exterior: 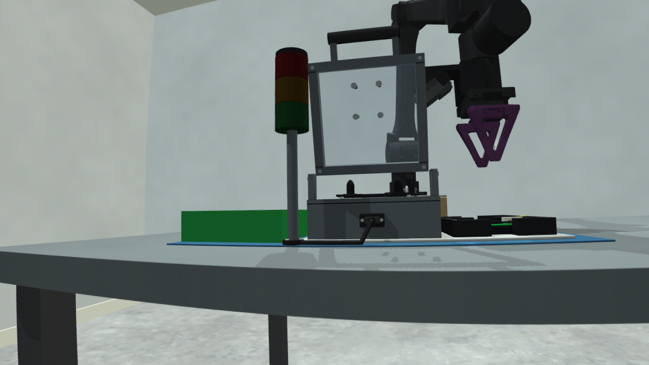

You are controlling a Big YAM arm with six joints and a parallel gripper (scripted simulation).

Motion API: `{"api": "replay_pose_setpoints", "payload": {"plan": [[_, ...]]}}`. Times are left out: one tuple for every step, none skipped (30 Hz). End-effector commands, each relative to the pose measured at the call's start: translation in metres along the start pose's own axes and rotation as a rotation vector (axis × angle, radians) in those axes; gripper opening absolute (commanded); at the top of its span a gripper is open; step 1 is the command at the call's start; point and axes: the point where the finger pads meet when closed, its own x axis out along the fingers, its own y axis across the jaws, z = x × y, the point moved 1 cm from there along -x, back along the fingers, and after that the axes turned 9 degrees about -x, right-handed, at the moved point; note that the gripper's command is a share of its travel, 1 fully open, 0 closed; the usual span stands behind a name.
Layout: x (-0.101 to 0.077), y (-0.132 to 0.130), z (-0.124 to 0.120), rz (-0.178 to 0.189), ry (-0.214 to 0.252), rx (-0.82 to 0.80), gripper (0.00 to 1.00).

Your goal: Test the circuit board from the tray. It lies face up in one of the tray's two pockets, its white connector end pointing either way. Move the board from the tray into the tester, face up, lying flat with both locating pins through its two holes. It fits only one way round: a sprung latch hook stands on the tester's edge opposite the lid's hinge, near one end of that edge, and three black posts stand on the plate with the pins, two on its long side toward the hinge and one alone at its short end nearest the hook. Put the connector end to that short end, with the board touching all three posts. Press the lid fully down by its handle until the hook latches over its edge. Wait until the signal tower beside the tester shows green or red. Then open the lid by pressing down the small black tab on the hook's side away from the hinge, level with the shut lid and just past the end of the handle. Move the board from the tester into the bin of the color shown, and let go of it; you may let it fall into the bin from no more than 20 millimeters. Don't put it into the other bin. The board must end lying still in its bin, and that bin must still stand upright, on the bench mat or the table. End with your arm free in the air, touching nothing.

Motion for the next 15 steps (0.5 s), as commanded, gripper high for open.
{"api": "replay_pose_setpoints", "payload": {"plan": [[-0.0274,0.0172,-0.0089,0.059,0.001,-0.013,0.72],[-0.0274,0.0172,-0.0089,0.059,0.001,-0.013,0.92],[-0.0274,0.0172,-0.0089,0.059,0.001,-0.013,0.92],[-0.0274,0.0172,-0.0089,0.059,0.001,-0.013,0.92],[-0.0274,0.0172,-0.0089,0.059,0.001,-0.013,0.92],[-0.0274,0.0172,-0.0089,0.059,0.001,-0.013,0.92],[-0.0274,0.0172,-0.0089,0.059,0.001,-0.013,0.92],[-0.0274,0.0172,-0.0089,0.059,0.001,-0.013,0.92],[-0.0274,0.0172,-0.0089,0.059,0.001,-0.013,0.92],[-0.0274,0.0172,-0.0089,0.059,0.001,-0.013,0.92],[-0.0274,0.0172,-0.0089,0.059,0.001,-0.013,0.92],[-0.0274,0.0172,-0.0089,0.059,0.001,-0.013,0.92],[-0.0274,0.0172,-0.0089,0.059,0.001,-0.013,0.92],[-0.0274,0.0172,-0.0089,0.059,0.001,-0.013,0.92],[-0.0274,0.0172,-0.0089,0.059,0.001,-0.013,0.92]]}}
